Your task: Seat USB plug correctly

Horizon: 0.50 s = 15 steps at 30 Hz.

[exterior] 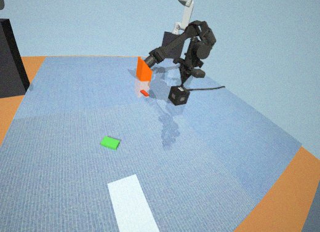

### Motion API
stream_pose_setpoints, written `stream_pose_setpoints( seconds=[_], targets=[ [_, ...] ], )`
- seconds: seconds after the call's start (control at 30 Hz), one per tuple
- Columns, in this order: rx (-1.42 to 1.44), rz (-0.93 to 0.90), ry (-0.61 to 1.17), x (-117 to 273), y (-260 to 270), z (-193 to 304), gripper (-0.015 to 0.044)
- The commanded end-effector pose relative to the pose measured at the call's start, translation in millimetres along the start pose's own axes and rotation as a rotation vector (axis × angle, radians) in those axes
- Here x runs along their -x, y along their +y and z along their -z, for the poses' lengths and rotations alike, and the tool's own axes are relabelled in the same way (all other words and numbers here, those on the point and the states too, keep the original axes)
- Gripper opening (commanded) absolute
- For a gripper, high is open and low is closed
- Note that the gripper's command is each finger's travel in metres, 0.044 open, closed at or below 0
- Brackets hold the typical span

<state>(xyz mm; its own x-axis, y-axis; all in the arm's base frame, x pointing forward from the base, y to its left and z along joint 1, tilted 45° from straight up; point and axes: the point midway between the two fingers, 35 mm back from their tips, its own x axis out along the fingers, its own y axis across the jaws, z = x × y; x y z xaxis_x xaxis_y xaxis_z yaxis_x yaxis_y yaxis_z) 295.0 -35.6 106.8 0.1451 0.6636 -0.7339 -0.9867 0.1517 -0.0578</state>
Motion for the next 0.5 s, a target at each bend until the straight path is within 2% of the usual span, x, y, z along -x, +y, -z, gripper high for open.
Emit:
stream_pose_setpoints(
  seconds=[0.0, 0.47],
  targets=[
    [-0.003, 0.000, 0.002, -0.8, 0.3, 0.4, 0.0000],
    [-0.003, 0.000, 0.002, -2.5, 0.3, 0.3, 0.0000]
  ],
)
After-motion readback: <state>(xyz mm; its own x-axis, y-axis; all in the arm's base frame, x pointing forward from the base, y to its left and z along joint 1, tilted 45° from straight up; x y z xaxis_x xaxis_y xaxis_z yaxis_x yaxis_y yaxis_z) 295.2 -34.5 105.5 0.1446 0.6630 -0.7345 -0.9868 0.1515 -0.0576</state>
